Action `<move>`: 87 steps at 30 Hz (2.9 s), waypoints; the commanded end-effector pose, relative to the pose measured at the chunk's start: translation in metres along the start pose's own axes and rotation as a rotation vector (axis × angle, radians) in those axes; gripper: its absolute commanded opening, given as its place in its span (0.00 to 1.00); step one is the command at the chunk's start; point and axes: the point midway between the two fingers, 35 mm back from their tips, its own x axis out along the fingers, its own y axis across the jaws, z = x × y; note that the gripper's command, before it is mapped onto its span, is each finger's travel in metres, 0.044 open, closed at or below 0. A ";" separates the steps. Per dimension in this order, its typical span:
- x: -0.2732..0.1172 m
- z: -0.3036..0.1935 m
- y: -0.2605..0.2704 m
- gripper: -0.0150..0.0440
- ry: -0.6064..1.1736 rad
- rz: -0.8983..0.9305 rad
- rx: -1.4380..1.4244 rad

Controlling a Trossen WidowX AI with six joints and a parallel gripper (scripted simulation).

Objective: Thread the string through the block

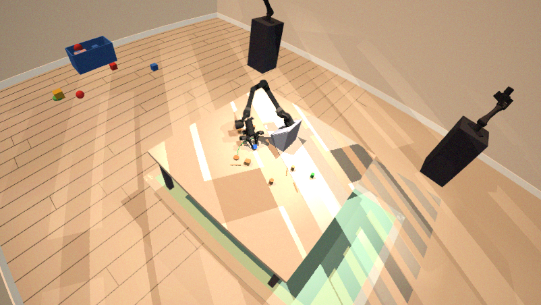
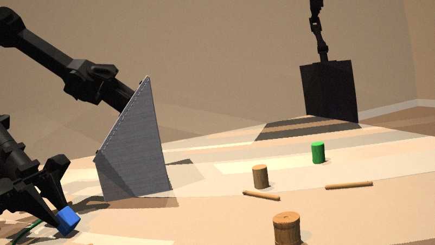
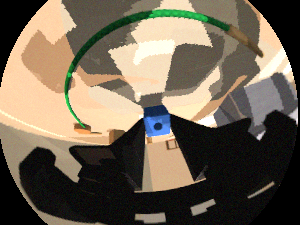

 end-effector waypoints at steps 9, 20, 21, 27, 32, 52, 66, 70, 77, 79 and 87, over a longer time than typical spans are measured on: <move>0.001 0.007 0.000 0.25 0.150 -0.009 -0.004; -0.001 0.009 0.000 0.52 0.171 -0.001 -0.003; -0.001 0.009 0.000 0.57 0.171 -0.001 -0.003; -0.055 0.006 0.001 0.66 0.175 -0.001 -0.005; -0.066 0.005 0.000 0.66 0.175 -0.001 -0.006; -0.040 -0.007 -0.006 1.00 0.011 -0.127 -0.819; -0.025 -0.029 -0.004 1.00 -0.134 -0.746 -2.455; -0.028 -0.035 -0.002 1.00 -0.108 -0.928 -2.710; -0.029 -0.037 -0.001 1.00 -0.077 -1.026 -2.838; -0.029 -0.037 -0.001 1.00 -0.077 -1.026 -2.838; -0.029 -0.037 -0.001 1.00 -0.077 -1.026 -2.838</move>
